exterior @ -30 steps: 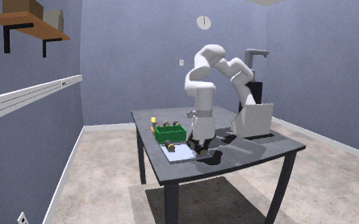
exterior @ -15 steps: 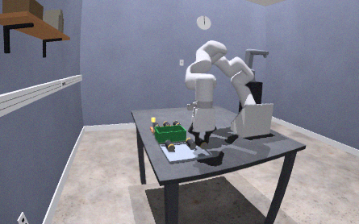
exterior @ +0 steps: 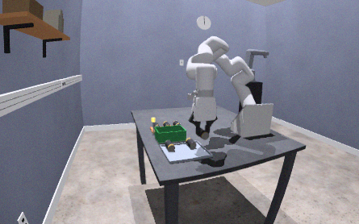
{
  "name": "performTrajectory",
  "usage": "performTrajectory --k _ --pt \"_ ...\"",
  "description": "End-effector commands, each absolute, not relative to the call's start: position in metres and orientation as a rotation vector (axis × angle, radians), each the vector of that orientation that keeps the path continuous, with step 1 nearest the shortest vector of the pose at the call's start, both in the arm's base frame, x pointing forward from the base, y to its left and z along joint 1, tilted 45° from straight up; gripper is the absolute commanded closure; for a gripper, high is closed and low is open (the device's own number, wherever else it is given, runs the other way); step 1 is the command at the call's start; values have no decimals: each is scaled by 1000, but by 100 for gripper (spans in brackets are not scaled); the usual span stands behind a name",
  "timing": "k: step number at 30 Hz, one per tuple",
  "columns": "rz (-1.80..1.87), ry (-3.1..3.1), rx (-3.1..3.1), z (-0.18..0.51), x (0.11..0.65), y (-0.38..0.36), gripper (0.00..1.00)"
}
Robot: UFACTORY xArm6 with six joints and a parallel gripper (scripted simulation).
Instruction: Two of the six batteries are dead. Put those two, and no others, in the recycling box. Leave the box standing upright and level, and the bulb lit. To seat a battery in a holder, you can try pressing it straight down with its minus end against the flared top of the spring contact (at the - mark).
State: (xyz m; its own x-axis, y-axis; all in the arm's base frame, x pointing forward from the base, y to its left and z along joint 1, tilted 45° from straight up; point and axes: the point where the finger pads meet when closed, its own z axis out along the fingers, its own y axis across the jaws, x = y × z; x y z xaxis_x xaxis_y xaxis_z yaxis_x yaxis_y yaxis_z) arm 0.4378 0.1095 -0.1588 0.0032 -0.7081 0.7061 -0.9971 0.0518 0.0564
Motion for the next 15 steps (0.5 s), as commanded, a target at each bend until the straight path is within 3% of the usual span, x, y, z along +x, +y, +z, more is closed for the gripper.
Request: performTrajectory --k 1,15 --pt "655 -1765 1714 -129 443 138 72" --pt "655 -1765 1714 -98 452 106 72"
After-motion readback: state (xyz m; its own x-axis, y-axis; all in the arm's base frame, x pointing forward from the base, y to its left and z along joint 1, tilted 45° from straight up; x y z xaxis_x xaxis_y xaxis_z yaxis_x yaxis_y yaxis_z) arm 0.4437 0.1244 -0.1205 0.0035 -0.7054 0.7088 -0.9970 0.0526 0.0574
